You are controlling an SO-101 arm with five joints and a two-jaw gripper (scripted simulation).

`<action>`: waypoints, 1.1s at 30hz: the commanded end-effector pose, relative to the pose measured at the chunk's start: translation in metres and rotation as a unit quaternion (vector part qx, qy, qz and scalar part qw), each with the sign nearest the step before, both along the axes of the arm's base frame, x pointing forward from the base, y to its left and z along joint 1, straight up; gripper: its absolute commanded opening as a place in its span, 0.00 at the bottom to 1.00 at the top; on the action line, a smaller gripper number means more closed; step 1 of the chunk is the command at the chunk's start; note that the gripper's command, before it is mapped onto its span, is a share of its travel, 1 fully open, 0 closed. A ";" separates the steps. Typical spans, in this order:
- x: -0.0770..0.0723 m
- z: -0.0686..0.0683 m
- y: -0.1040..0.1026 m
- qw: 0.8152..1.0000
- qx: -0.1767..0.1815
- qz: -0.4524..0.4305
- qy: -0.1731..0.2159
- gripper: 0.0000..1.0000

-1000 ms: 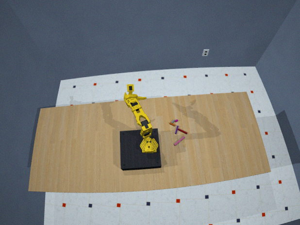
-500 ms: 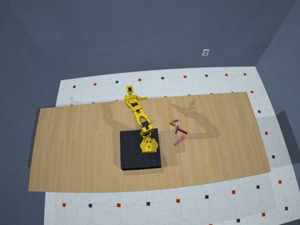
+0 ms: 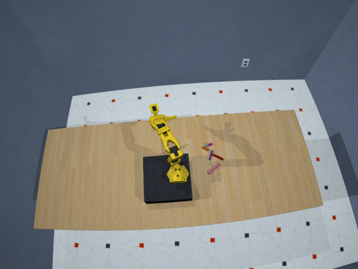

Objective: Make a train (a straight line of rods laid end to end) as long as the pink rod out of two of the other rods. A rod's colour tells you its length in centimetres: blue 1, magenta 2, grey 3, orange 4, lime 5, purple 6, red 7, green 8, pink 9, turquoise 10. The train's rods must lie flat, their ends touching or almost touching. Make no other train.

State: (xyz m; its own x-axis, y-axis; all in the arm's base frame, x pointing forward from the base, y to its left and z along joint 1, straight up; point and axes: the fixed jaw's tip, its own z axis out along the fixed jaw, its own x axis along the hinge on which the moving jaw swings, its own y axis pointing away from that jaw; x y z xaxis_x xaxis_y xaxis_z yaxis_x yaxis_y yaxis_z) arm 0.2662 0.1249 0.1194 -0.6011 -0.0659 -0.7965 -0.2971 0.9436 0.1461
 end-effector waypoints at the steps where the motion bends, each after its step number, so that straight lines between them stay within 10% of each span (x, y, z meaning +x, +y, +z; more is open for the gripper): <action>1: -0.005 -0.001 -0.002 1.000 -0.018 0.011 0.005 1.00; 33: -0.029 -0.015 -0.013 0.987 -0.126 0.087 0.040 1.00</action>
